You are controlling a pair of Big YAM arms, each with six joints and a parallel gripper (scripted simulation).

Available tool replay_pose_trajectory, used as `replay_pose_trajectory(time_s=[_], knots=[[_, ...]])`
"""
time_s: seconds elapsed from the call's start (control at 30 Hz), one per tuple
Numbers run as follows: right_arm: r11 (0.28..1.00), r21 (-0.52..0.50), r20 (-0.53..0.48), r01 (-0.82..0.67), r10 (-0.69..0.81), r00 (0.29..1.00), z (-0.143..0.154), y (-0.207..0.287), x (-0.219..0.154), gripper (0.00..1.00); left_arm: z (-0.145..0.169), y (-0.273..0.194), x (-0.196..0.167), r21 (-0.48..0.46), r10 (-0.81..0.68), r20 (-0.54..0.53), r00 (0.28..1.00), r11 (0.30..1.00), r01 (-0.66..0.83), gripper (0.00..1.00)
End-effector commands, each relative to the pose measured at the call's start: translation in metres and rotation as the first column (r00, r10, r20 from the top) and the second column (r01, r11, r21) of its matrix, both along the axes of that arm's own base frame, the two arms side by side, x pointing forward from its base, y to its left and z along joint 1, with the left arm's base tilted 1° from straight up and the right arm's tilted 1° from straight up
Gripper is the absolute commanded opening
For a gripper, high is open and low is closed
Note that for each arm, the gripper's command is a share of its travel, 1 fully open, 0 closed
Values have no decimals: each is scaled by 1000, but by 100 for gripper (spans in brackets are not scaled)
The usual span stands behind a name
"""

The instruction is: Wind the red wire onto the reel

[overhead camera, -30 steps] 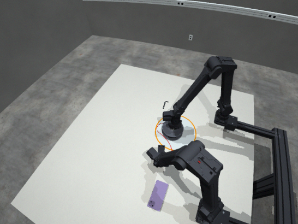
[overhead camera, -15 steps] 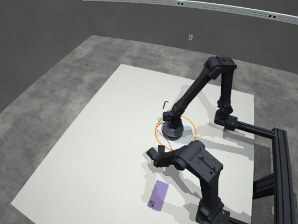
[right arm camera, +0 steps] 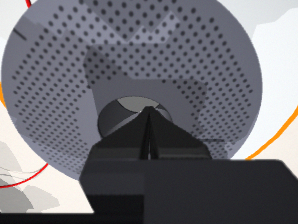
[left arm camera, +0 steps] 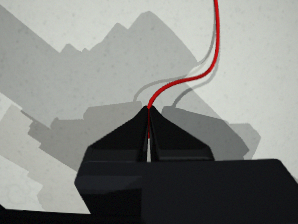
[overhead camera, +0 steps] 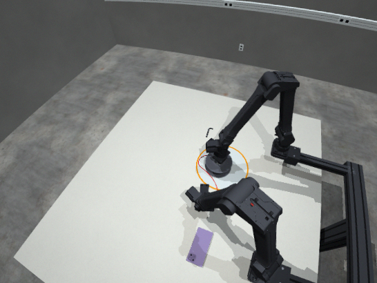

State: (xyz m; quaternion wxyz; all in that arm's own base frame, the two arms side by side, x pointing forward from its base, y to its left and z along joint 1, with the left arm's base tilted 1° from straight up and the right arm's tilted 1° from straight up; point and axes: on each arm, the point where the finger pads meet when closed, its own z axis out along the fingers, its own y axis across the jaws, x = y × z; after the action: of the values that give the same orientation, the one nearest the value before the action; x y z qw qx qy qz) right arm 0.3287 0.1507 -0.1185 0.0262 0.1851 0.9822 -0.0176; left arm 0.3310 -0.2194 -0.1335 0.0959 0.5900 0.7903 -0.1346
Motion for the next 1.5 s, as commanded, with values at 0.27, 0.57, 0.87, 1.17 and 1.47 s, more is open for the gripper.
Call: replay_pose_trajectory(time_s=[0.27, 0.57, 0.87, 1.17, 1.47], knots=[[725, 2, -39, -689, 689, 724, 3, 17, 10, 0, 12, -5, 18, -13, 0, 35, 999, 1000, 1, 0], [453, 24, -59, -891, 891, 451, 5, 19, 15, 14, 14, -8, 22, -13, -2, 36, 999, 1000, 3, 0], [453, 24, -59, -891, 891, 451, 5, 19, 15, 38, 16, -10, 26, -26, 0, 33, 999, 1000, 1, 0], [453, 24, -59, -891, 891, 451, 4, 14, 8, 52, 15, -9, 26, -34, 7, 33, 999, 999, -5, 0], [453, 24, -59, -891, 891, 451, -2, -7, -27, 52, 15, -9, 26, -34, 7, 33, 999, 999, -5, 0]])
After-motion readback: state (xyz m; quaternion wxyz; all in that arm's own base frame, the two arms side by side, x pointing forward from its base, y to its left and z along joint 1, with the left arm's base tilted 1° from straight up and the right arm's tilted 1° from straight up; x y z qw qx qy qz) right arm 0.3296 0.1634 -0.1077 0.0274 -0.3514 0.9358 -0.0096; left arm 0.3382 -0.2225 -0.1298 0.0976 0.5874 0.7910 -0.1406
